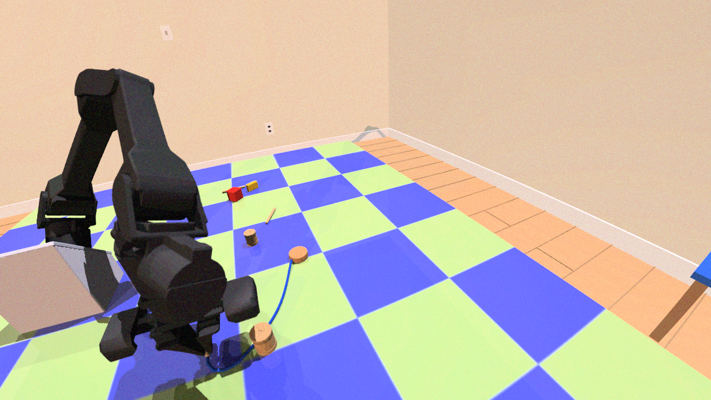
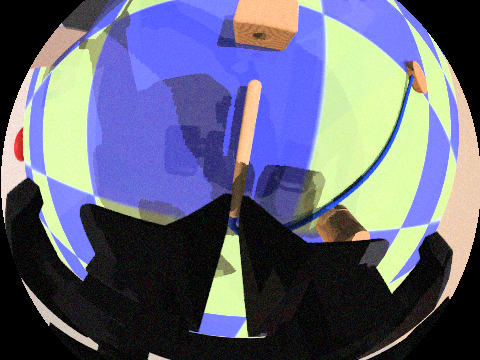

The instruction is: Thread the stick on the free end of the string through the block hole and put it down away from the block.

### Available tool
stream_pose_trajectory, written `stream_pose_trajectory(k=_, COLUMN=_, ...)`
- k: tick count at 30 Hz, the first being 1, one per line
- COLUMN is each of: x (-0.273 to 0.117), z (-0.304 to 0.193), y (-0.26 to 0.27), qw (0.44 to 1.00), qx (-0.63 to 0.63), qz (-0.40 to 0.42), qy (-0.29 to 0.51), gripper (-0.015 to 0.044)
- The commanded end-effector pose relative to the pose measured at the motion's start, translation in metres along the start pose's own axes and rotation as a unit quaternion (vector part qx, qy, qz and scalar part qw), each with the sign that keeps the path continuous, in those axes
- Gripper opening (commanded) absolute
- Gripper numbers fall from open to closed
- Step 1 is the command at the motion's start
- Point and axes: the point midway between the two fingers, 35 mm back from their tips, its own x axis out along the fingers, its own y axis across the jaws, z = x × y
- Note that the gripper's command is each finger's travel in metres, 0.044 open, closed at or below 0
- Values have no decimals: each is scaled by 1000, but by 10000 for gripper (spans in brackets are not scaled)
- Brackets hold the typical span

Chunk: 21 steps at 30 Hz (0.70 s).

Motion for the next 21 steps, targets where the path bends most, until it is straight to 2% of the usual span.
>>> stream_pose_trajectory(k=1, x=-2, z=6, y=-1, qw=1000, qx=1, qz=-3, qy=2, gripper=0)
stream_pose_trajectory(k=21, x=-2, z=29, y=0, qw=1000, qx=1, qz=-3, qy=3, gripper=0)
